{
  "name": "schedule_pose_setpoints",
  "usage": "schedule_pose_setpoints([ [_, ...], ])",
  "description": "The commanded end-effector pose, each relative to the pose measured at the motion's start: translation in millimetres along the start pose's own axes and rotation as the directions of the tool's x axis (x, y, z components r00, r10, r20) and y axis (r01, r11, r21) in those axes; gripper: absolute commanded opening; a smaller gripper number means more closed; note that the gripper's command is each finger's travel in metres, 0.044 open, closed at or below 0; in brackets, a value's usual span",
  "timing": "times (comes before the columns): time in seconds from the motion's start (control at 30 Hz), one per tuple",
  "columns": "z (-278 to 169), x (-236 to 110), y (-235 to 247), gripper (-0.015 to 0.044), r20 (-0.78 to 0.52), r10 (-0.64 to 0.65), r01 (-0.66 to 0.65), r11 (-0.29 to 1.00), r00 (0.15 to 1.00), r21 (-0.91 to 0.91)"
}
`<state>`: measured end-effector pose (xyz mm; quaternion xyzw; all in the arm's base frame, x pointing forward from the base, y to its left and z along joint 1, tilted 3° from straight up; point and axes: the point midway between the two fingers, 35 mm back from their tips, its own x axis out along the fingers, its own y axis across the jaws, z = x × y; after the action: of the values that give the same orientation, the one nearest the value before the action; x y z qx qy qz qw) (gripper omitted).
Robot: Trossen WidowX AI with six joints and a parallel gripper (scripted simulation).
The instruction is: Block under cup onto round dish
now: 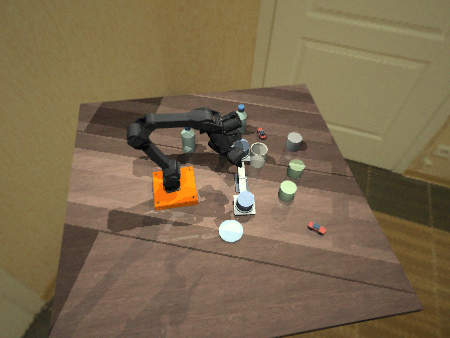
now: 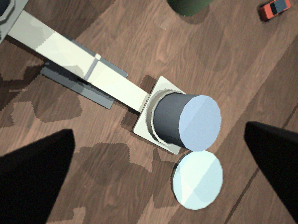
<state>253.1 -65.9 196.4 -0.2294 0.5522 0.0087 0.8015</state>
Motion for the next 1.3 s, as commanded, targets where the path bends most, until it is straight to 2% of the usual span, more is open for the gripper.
schedule_pose_setpoints([
  [0.0,0.9,10.6,-10.9,0.044,-0.051,0.031,-0.037,0.992,0.998,-0.123],
  [0.37,-4.8,43.7,-38.5,0.044,-0.176,0.13,-0.194,0.885,0.976,-0.423],
  [0.73,-20.3,81.5,-65.6,0.044,-0.27,0.25,-0.367,0.668,0.93,-0.647],
  [1.0,-36.4,108.1,-81.9,0.044,-0.311,0.337,-0.447,0.482,0.889,-0.754],
  [1.27,-38.2,113.0,-80.7,0.044,-0.312,0.339,-0.448,0.478,0.888,-0.756],
])
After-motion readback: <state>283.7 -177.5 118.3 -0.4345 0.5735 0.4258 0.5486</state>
